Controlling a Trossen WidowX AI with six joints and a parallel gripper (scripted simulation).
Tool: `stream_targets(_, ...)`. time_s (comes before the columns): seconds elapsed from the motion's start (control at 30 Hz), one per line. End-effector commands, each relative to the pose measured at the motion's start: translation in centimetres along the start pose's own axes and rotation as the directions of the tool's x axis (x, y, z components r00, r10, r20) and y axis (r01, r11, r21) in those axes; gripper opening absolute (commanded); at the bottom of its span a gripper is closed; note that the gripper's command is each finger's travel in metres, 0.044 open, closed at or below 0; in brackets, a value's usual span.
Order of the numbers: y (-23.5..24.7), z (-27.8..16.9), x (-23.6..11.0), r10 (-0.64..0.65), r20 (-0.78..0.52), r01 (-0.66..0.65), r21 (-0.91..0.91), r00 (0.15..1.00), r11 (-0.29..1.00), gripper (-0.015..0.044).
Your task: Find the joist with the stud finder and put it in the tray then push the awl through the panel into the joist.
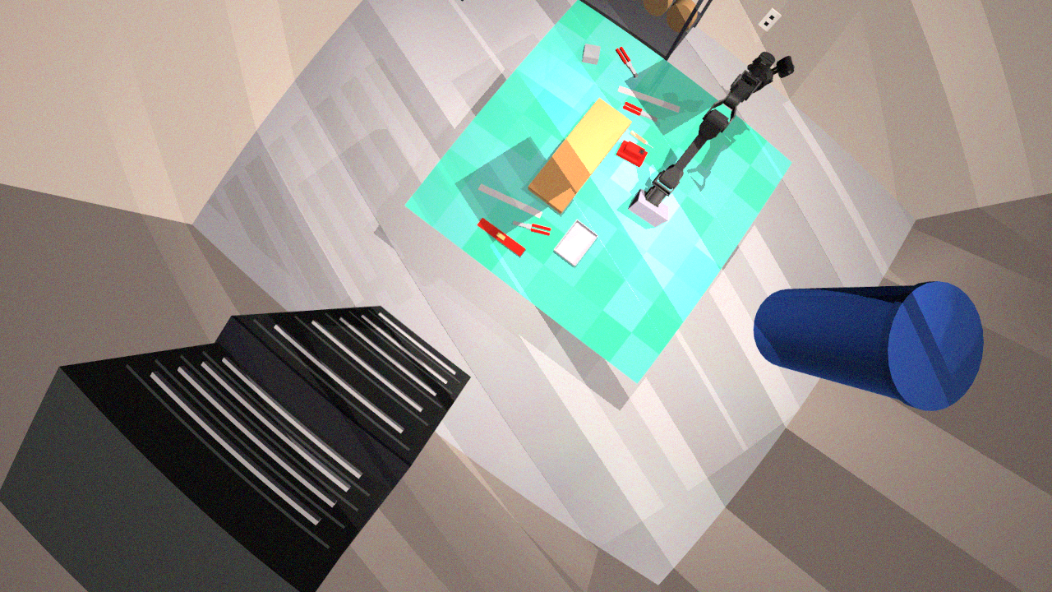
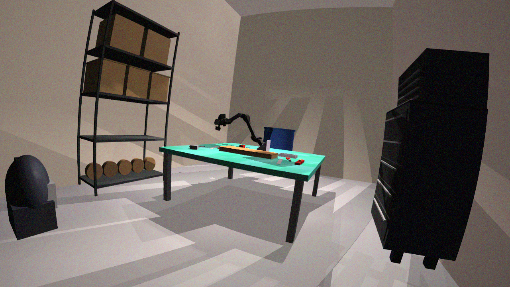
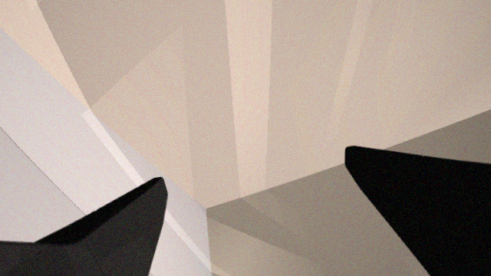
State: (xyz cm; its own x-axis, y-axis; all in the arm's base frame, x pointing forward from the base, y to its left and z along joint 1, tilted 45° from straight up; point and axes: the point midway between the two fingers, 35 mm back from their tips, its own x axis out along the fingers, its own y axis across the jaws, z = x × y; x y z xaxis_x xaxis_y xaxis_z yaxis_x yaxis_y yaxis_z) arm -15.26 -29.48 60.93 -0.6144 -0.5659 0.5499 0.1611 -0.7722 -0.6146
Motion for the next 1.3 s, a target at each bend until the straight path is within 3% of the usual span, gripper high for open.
stream_targets(0.0, 4.7, 1.7, -2.6, 0.177, 0.018, -0.177, 0.076, 0.984, 0.981, 0.0440)
stream_targets(0.3, 15.7, 6.1, -13.2, 0.598, 0.104, -0.607, 0.146, 0.795, 0.781, 0.0440)
stream_targets(0.67, 22.2, 7.9, -31.2, 0.910, 0.162, -0.922, 0.008, 0.383, 0.387, 0.0440)
stream_targets(1.0, 21.8, 3.2, -47.4, 0.996, 0.090, -0.958, -0.284, 0.019, 0.044, 0.0440)
stream_targets(1.27, 19.3, -4.5, -55.5, 0.992, -0.012, -0.815, -0.569, -0.127, -0.111, 0.0440)
